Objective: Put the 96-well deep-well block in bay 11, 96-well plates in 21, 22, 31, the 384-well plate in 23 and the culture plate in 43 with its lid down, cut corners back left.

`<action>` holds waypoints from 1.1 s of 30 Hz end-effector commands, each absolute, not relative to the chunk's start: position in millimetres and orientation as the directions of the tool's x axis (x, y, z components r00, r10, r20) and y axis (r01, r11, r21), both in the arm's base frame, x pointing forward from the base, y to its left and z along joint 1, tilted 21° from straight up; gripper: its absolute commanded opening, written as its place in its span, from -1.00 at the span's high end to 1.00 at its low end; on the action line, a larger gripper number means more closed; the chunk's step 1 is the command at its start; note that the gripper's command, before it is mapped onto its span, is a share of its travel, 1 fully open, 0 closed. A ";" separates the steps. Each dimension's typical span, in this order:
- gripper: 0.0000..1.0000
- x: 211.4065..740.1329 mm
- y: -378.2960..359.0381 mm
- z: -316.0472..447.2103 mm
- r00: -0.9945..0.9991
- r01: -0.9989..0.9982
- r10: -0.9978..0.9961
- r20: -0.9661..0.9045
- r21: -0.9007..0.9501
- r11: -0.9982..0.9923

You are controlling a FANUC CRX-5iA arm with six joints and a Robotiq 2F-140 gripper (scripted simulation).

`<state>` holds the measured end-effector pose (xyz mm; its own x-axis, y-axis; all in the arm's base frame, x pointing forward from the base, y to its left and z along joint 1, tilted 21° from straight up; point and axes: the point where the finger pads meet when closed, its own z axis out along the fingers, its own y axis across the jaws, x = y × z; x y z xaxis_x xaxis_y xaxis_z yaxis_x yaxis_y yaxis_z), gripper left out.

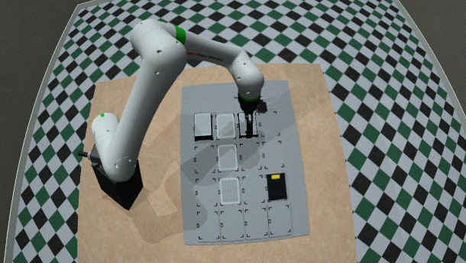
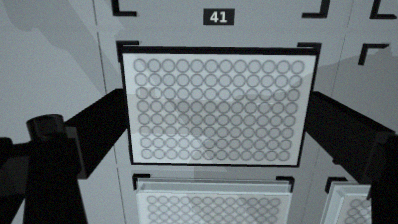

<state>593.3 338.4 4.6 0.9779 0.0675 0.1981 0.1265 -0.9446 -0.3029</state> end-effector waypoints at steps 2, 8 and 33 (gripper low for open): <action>-0.79 593.9 338.5 5.4 0.978 0.127 0.067 0.200 -0.303 -0.944; -0.79 594.0 338.6 5.1 0.978 0.127 0.067 0.200 -0.303 -0.944; -1.00 594.0 338.7 4.8 0.978 0.127 0.067 0.200 -0.303 -0.944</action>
<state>593.4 338.7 3.7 0.9779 0.0674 0.1980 0.1265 -0.9446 -0.3030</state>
